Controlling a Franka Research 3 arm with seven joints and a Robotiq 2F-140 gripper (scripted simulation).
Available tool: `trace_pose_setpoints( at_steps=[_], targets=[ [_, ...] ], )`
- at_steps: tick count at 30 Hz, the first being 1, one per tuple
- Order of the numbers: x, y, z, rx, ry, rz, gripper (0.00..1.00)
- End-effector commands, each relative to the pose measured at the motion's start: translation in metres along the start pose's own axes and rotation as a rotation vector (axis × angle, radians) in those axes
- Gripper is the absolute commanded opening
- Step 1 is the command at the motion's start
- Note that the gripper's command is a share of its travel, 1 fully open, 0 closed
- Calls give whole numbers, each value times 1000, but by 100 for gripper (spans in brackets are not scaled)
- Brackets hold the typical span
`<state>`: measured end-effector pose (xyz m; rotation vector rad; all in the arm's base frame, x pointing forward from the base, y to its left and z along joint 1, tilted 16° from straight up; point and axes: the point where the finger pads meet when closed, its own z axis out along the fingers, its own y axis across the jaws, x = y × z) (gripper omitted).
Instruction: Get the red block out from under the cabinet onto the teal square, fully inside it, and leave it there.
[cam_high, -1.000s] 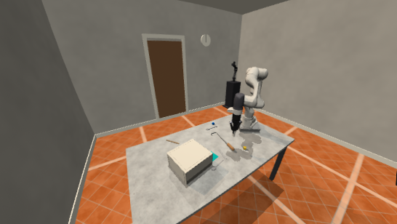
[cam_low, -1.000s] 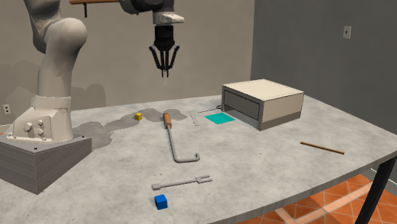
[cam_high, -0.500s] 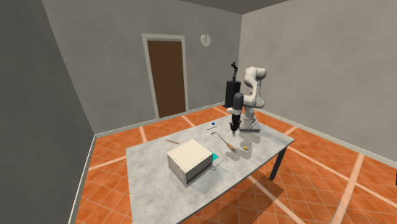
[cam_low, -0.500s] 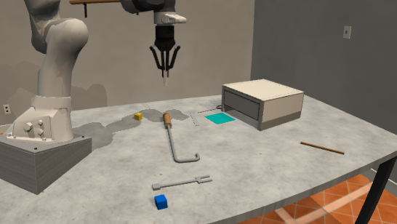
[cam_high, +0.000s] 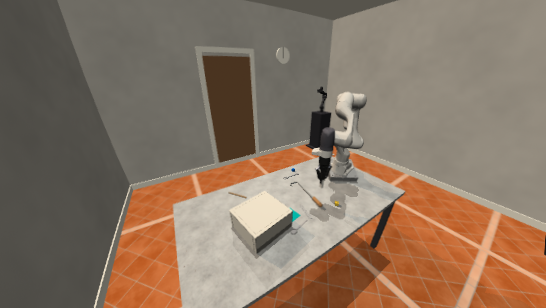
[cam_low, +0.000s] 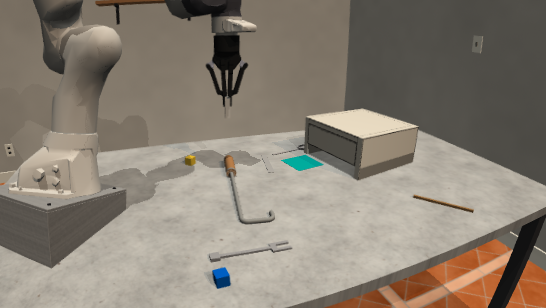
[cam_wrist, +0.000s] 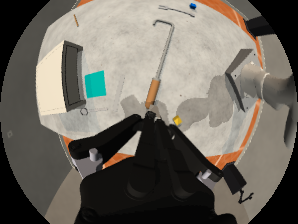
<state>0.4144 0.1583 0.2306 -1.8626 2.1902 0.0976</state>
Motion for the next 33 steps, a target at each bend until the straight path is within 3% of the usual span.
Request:
trace_pose_setpoints(
  at_steps=[1,14,15,33],
  targets=[
    [0,-1,-1,2,0,-13,0],
    [0,-1,-1,2,0,-13,0],
    [0,-1,-1,2,0,-13,33],
    [0,-1,-1,2,0,-13,33]
  ],
)
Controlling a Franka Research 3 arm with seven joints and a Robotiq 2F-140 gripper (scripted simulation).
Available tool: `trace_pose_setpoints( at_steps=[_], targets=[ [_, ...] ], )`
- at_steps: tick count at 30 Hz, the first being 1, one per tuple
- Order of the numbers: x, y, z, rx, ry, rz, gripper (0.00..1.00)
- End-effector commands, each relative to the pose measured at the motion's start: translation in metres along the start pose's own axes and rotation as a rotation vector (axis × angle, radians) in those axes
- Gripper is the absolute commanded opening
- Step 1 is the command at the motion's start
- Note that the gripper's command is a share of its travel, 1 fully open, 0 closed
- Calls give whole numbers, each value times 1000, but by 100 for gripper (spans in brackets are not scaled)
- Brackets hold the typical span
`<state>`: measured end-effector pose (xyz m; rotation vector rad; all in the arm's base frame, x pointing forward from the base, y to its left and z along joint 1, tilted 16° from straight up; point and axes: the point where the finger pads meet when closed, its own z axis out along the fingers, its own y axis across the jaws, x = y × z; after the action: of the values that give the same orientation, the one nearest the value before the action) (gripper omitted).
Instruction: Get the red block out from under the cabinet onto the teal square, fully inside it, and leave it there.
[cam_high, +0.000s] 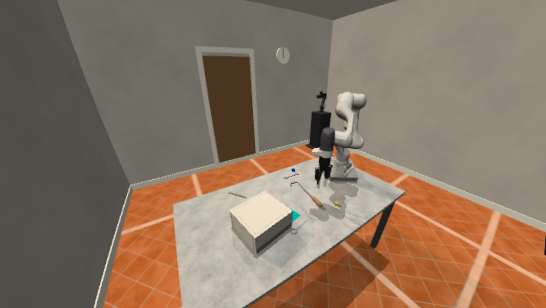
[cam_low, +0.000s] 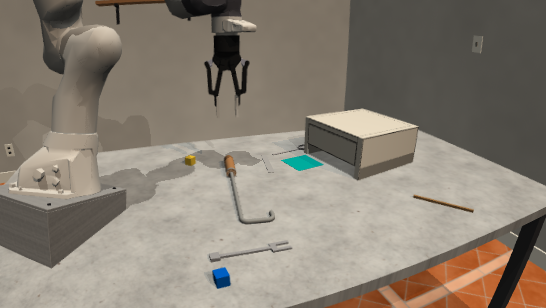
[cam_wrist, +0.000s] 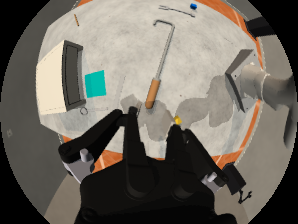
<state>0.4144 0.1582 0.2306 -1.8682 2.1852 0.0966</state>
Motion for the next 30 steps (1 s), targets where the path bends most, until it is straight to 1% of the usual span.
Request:
trace_pose_setpoints(
  at_steps=[1,20,30],
  targets=[
    [0,-1,-1,2,0,-8,33],
    [0,-1,0,2,0,-8,33],
    [0,-1,13,2,0,-8,33]
  ],
)
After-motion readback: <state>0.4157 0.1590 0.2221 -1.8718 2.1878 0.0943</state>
